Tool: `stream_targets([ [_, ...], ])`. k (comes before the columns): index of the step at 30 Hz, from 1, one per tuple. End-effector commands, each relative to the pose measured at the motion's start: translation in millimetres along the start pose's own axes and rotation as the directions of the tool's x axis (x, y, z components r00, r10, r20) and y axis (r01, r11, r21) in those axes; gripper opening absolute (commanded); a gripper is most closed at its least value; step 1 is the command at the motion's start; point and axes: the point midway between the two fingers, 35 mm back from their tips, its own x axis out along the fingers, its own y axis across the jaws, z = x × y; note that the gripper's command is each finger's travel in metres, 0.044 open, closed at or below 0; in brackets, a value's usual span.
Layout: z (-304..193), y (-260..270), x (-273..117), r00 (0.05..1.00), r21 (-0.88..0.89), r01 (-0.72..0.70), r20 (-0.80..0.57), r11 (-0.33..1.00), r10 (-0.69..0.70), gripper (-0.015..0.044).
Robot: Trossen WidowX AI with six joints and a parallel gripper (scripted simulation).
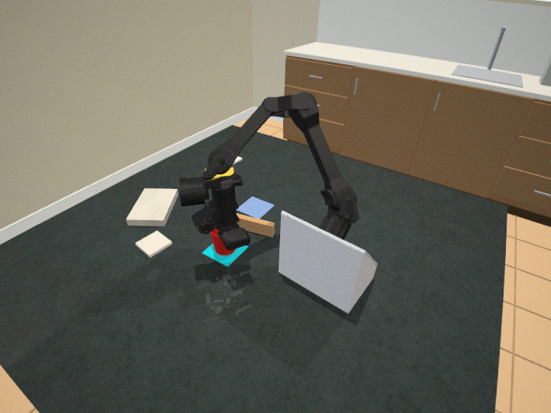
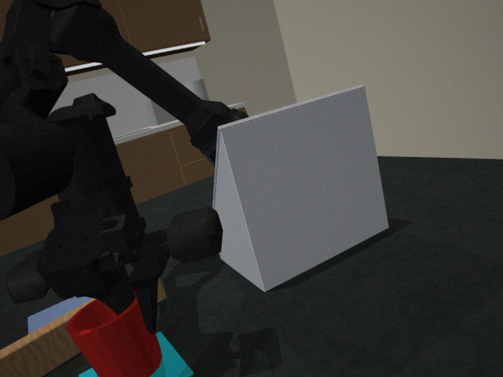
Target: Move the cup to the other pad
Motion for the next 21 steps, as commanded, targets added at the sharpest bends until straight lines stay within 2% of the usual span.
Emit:
stream_targets([
  [1, 0.2, -0.1, -0.3, 1.0, 0.0, 0.0, 0.0, 1.0, 0.0, 0.0],
  [4, 0.2, -0.1, -0.3, 1.0, 0.0, 0.0, 0.0, 1.0, 0.0, 0.0],
  [9, 0.2, -0.1, -0.3, 1.0, 0.0, 0.0, 0.0, 1.0, 0.0, 0.0128],
  [21, 0.8, -0.3, -7.1, 1.0, -0.001, 0.0, 0.0, 1.0, 0.0, 0.0128],
])
